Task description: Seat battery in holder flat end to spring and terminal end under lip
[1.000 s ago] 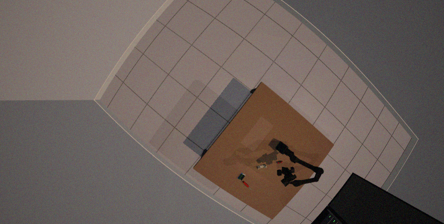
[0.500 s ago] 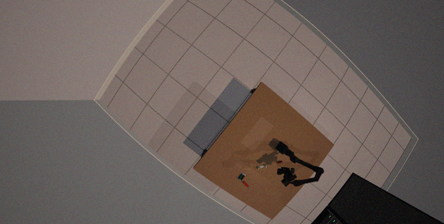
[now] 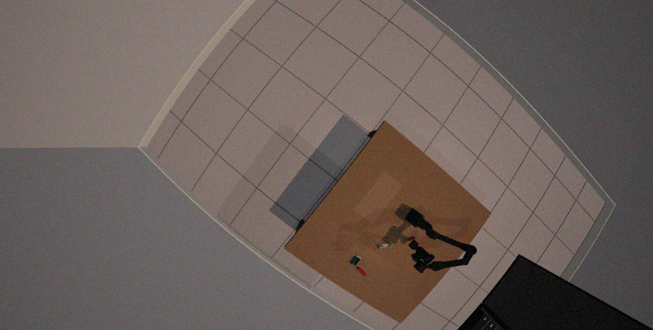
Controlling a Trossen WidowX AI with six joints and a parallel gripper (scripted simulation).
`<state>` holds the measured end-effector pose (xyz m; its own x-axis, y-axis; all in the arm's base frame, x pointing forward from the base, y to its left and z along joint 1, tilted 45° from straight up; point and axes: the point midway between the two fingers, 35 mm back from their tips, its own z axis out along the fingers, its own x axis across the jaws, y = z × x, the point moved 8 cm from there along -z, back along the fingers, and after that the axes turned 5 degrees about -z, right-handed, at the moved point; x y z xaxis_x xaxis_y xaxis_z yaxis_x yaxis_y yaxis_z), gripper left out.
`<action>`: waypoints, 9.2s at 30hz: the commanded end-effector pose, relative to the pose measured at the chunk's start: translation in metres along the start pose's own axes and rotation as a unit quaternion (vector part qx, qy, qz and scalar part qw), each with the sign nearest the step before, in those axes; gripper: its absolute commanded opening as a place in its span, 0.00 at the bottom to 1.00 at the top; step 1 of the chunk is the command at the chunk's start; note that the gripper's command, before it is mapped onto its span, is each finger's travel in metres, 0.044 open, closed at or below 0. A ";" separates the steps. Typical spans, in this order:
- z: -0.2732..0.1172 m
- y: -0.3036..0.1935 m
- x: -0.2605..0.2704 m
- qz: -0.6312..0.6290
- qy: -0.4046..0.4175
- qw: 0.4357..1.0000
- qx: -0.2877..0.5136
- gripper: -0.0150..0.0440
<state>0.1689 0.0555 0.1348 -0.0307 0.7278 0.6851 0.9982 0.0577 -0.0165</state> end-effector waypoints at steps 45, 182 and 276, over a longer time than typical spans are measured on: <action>0.071 -0.011 0.008 0.341 0.010 0.940 0.006 0.65; 0.065 0.193 -0.153 0.284 0.070 0.932 0.213 0.37; 0.076 0.200 -0.158 0.286 0.028 0.945 0.157 0.37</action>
<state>0.3691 0.0041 -0.0296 0.5280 0.6569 0.5382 0.7764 -0.1165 -0.6194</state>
